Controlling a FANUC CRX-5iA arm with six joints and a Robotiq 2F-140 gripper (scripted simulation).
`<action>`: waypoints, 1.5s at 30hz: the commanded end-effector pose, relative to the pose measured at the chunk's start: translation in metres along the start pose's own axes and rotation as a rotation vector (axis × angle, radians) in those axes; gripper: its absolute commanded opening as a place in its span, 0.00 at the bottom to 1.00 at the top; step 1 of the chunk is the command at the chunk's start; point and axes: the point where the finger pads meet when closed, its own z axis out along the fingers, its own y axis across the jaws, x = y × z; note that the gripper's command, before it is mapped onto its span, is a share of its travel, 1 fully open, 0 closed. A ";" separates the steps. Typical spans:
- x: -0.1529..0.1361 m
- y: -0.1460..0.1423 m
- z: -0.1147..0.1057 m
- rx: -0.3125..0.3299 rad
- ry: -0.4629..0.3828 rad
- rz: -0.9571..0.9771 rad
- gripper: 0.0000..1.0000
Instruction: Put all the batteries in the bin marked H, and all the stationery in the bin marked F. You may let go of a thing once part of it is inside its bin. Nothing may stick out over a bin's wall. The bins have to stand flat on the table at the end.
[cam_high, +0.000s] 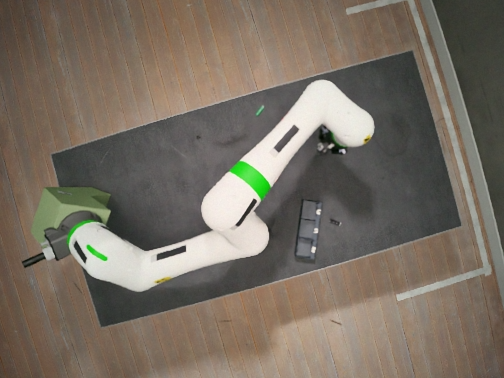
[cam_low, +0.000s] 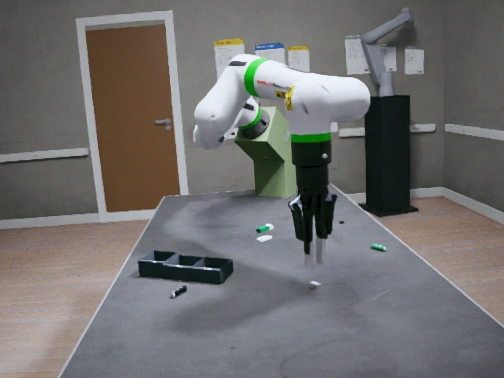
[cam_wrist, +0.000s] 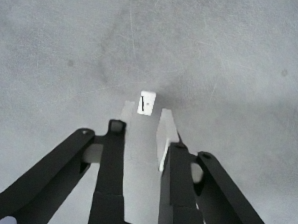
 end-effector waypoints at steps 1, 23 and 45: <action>0.000 0.000 0.013 0.000 0.001 0.000 0.26; 0.001 0.000 0.056 0.000 0.001 0.000 0.26; 0.000 0.000 0.056 0.000 0.001 0.000 0.15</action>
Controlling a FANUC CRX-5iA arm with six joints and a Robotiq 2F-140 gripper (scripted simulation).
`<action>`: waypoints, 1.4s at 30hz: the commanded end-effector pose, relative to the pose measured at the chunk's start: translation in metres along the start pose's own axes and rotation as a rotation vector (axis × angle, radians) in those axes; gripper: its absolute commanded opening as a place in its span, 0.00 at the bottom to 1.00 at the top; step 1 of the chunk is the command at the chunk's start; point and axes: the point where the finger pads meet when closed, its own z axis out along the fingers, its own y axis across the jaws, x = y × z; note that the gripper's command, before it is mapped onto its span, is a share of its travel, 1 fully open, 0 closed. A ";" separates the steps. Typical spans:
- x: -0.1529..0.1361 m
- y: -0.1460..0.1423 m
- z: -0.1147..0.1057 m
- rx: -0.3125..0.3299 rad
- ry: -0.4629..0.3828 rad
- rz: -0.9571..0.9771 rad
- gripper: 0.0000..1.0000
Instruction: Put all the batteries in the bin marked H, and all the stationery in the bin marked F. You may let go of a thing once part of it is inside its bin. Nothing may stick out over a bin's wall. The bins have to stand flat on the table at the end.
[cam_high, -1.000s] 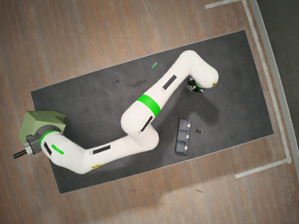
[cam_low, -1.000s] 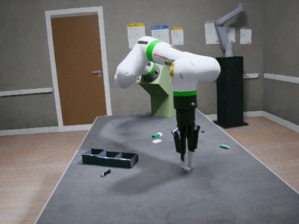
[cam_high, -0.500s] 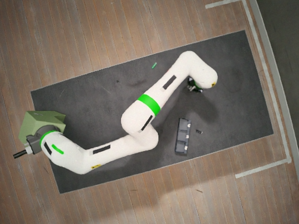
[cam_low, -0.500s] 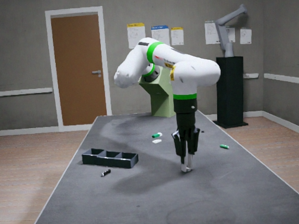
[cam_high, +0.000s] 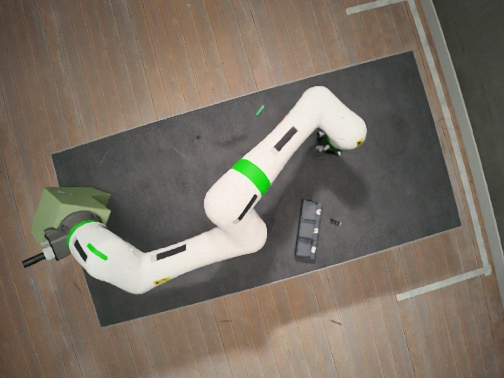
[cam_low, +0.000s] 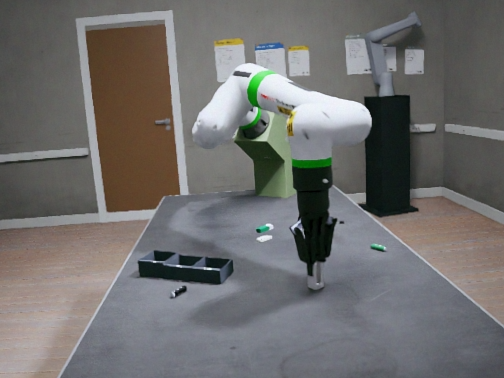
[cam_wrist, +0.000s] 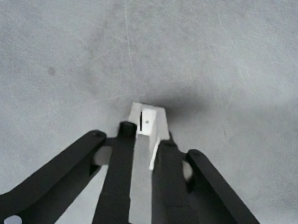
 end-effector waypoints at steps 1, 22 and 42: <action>0.000 0.000 0.000 0.000 0.000 0.000 0.15; 0.000 0.000 0.000 0.000 0.000 0.000 0.15; 0.000 0.000 -0.057 0.000 0.000 0.000 0.15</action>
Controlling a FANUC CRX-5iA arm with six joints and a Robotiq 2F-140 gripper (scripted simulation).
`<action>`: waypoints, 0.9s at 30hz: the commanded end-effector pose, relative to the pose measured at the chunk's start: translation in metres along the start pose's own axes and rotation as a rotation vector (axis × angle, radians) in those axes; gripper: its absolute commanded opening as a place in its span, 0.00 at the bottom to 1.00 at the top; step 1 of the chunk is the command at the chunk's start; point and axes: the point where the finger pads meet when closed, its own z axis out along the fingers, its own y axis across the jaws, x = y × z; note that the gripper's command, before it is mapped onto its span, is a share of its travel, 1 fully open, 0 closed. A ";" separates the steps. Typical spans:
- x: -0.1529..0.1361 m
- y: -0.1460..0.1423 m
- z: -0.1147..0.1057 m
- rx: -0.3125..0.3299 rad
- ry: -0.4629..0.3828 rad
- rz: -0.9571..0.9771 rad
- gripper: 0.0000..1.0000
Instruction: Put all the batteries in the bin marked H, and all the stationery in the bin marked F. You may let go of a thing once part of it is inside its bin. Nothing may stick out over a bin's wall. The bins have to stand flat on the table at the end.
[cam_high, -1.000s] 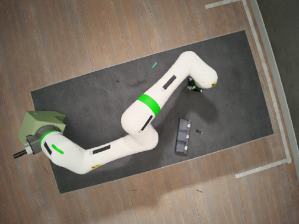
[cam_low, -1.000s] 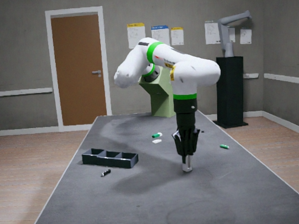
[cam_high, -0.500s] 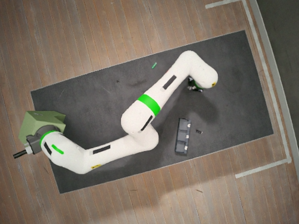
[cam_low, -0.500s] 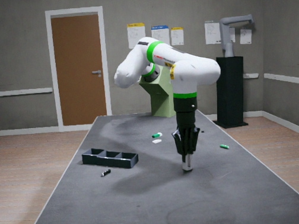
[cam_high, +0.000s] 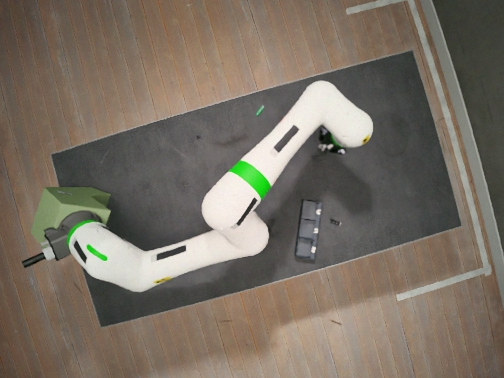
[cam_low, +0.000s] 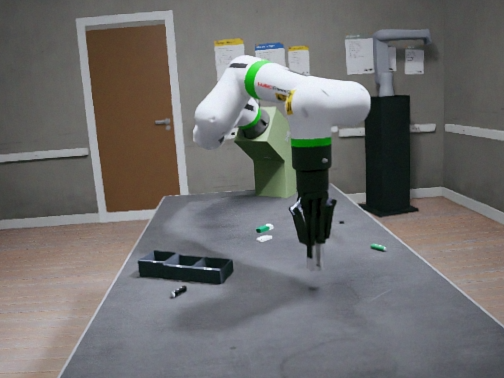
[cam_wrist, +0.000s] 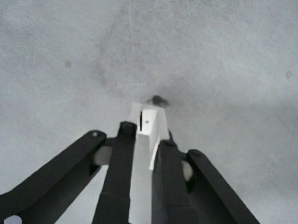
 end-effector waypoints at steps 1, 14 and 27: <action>0.000 0.000 -0.013 0.000 0.001 0.000 0.15; 0.000 0.000 -0.013 0.000 0.001 0.000 0.15; -0.028 0.022 -0.020 0.000 0.001 0.000 0.15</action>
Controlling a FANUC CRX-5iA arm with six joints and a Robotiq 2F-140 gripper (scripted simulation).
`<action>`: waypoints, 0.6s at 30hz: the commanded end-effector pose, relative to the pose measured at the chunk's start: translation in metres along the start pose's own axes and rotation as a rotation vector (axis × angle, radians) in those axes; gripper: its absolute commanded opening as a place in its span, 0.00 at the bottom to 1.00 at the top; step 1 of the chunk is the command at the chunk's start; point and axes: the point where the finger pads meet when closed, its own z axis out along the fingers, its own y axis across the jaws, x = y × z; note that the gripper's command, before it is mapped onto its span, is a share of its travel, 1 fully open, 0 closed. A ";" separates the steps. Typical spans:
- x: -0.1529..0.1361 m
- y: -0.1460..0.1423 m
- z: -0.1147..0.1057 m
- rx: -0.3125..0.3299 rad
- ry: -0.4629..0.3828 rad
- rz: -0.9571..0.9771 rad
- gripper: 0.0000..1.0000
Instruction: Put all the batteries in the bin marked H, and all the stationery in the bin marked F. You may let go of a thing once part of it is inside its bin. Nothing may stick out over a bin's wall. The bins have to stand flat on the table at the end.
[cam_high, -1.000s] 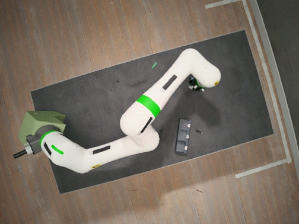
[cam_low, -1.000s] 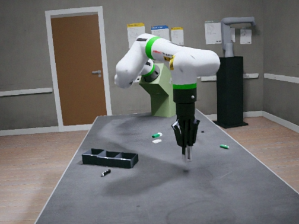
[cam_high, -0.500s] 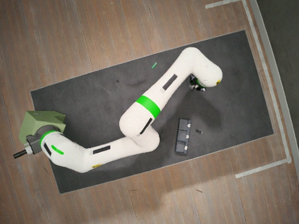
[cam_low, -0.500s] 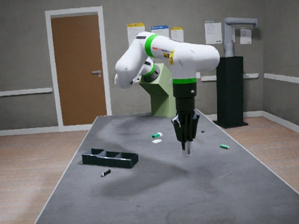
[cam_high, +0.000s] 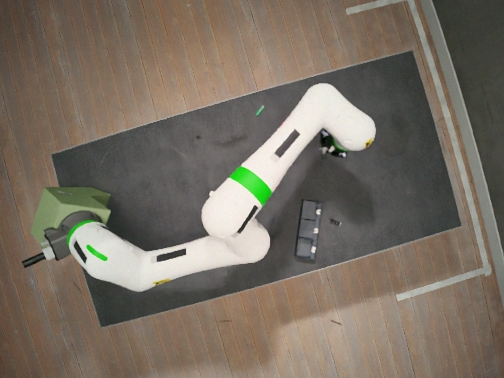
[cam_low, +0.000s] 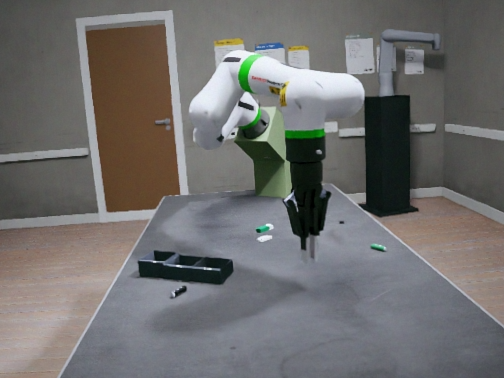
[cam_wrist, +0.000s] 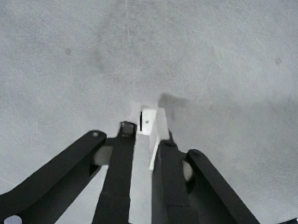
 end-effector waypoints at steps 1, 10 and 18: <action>-0.017 0.013 -0.001 -0.002 0.006 0.000 0.15; -0.055 0.042 0.000 -0.002 0.006 0.000 0.15; -0.089 0.068 0.000 -0.002 0.006 0.000 0.15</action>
